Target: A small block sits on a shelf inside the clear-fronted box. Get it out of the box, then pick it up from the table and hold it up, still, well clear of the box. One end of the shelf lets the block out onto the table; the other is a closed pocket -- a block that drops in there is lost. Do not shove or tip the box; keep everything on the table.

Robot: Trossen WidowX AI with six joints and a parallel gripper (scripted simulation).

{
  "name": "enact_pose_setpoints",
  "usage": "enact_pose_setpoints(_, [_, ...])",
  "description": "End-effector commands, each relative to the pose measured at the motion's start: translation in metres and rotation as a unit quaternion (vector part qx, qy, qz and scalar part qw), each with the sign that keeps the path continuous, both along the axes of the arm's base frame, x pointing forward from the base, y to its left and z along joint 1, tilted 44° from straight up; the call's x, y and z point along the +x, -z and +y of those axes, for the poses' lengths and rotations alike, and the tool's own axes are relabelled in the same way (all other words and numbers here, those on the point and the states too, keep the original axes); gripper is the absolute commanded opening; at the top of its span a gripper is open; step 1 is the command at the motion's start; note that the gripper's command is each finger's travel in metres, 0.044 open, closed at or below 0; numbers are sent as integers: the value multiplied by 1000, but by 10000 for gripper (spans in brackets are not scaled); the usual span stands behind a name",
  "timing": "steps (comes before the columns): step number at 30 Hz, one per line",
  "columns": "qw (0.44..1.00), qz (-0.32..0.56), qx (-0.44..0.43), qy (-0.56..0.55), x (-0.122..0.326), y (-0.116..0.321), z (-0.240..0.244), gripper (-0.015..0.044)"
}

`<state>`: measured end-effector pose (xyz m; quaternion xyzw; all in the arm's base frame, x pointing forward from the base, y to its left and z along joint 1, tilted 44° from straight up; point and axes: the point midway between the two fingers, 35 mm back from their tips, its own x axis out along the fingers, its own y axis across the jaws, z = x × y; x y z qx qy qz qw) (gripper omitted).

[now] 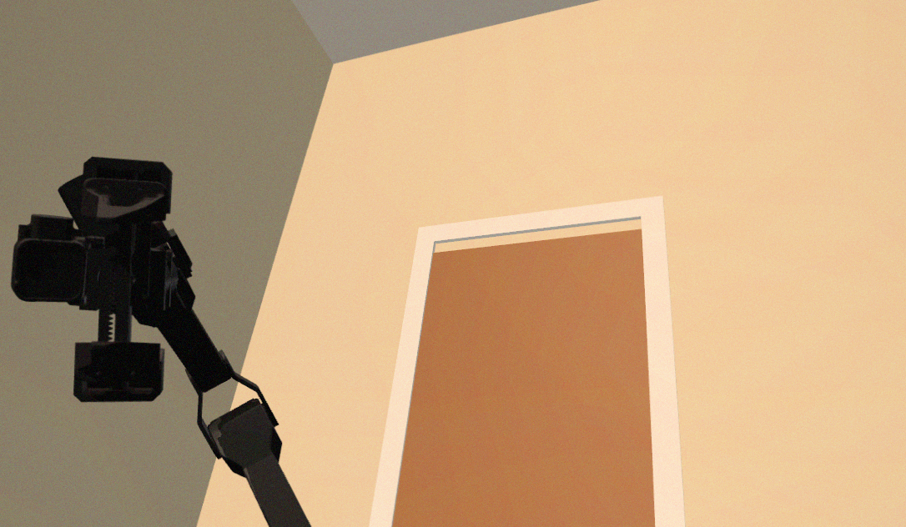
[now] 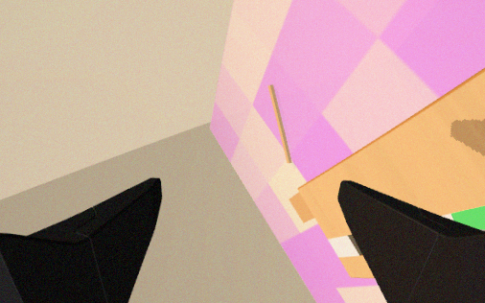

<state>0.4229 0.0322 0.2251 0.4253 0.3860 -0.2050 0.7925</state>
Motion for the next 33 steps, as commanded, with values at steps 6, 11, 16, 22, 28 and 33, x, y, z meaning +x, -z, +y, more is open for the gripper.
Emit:
enact_pose_setpoints(6, [918,217,3,332,-106,84,-12,400])
enact_pose_setpoints(11, [852,246,-50,460,-152,94,-23,400])
enact_pose_setpoints(16, [849,246,-52,464,-153,94,-23,400])
enact_pose_setpoints(22, [849,246,-52,464,-153,94,-23,400])
enact_pose_setpoints(28, [850,246,-52,464,-153,100,-28,400])
enact_pose_setpoints(33, [850,246,-52,464,-152,106,-33,400])
